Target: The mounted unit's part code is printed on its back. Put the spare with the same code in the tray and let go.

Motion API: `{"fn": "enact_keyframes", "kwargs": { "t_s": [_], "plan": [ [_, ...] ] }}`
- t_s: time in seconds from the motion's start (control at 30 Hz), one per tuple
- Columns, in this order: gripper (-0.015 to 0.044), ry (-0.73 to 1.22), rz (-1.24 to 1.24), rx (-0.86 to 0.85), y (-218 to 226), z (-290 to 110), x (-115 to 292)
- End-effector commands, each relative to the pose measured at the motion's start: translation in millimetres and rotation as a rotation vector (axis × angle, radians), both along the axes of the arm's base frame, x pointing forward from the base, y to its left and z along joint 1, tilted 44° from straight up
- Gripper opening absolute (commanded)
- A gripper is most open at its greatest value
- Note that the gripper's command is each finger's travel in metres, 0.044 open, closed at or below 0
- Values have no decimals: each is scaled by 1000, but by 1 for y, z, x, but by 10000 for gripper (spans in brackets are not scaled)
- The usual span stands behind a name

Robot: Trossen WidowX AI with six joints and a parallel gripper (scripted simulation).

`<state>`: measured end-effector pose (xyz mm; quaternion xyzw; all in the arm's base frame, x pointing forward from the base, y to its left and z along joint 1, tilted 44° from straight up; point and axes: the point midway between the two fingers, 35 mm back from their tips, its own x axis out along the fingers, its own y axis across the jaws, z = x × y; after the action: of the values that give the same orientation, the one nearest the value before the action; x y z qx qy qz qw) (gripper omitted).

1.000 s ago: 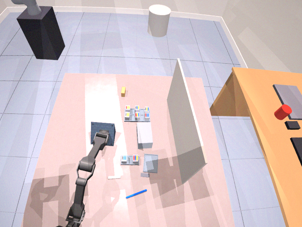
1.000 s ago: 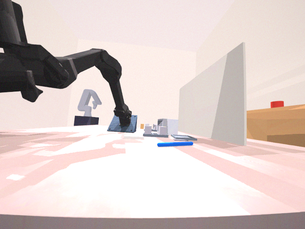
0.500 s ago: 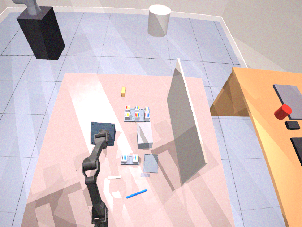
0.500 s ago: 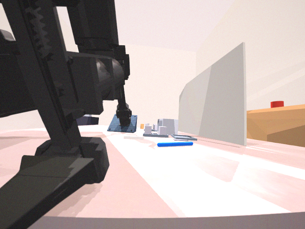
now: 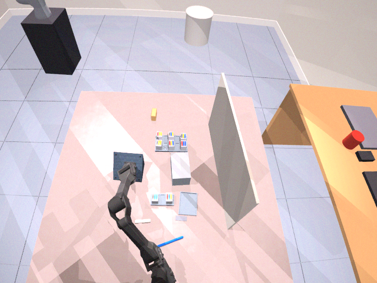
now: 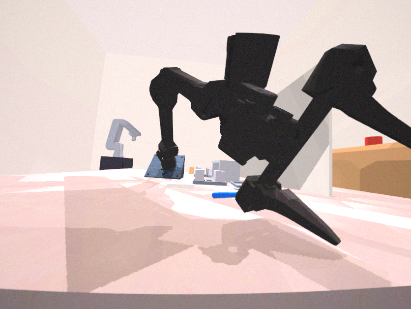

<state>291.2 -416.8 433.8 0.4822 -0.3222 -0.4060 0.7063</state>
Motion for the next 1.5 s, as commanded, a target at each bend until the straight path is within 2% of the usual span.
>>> {"fn": "enact_keyframes", "kwargs": {
  "t_s": [0.0, 0.33, 0.6, 0.9, 1.13, 1.27, 1.47],
  "plan": [
    [440, 128, 94, 26, 22, -29, 40],
    [440, 566, 403, 32, 120, -117, 134],
    [440, 986, 691, -19, 221, -203, 172],
    [440, 1441, 924, -23, 321, -291, 164],
    [440, 1741, 1017, -74, 390, -330, 148],
    [440, 1963, 1046, -157, 435, -350, 130],
    [440, 2368, 1021, -380, 494, -367, 94]
  ]
}}
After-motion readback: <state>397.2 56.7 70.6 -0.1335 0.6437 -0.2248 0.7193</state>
